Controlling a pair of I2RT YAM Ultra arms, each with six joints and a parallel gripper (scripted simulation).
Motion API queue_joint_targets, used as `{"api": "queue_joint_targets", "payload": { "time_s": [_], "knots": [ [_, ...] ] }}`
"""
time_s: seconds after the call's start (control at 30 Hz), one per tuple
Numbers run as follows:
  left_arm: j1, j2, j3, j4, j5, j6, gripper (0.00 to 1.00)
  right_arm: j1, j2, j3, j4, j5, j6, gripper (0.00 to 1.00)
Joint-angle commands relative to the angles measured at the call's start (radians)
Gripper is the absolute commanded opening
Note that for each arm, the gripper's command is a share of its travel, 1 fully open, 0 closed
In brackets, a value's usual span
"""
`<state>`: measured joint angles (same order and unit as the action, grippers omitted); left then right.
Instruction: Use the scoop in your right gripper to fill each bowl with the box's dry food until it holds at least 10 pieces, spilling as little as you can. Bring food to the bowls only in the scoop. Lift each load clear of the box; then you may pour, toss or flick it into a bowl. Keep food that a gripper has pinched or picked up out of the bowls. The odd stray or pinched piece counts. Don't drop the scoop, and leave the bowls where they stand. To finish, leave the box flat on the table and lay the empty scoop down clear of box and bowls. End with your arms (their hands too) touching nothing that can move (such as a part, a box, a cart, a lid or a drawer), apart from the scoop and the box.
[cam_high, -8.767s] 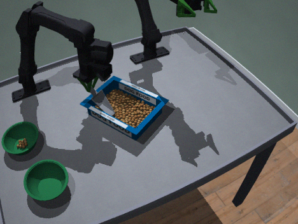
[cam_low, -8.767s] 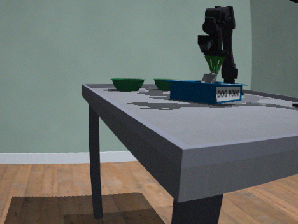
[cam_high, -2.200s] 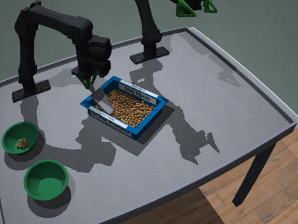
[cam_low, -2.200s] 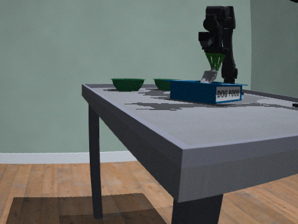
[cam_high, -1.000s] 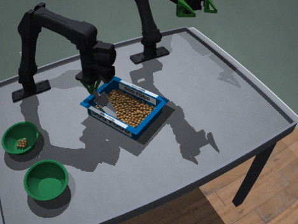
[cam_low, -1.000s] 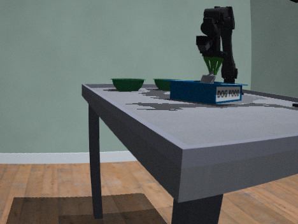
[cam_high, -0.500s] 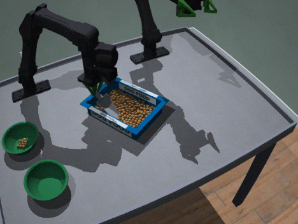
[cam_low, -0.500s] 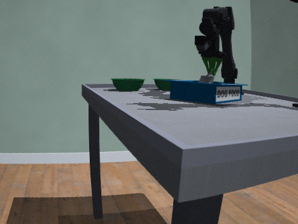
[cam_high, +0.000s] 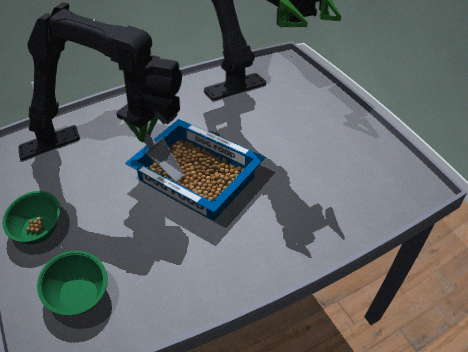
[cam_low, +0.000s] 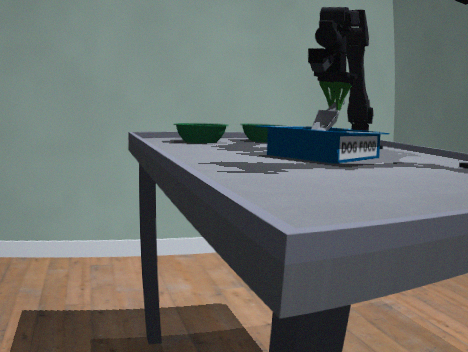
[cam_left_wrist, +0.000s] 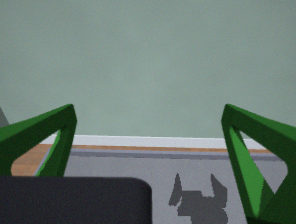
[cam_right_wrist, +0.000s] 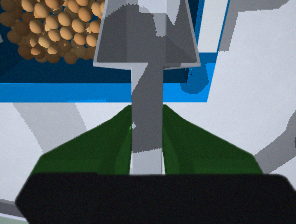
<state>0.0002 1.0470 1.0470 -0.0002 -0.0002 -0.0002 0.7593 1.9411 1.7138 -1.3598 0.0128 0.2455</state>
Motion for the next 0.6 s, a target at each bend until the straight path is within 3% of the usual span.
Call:
{"api": "queue_joint_targets", "payload": {
  "time_s": [0.0,0.13,0.2,0.57],
  "knots": [
    [0.0,-0.014,0.021,0.02,0.0,0.0,1.0,0.006,-0.041,0.049,-0.023,0.001,0.008,0.0],
    [0.0,-0.014,0.021,0.02,0.0,0.0,1.0,0.009,-0.045,0.044,0.018,0.0,0.008,0.0],
    [0.0,-0.014,0.021,0.02,0.0,0.0,1.0,0.01,-0.05,-0.02,0.024,0.001,0.008,0.0],
    [0.0,-0.014,0.021,0.02,0.0,0.0,1.0,0.009,-0.062,0.035,0.019,-0.002,0.009,0.0]
  ]
}}
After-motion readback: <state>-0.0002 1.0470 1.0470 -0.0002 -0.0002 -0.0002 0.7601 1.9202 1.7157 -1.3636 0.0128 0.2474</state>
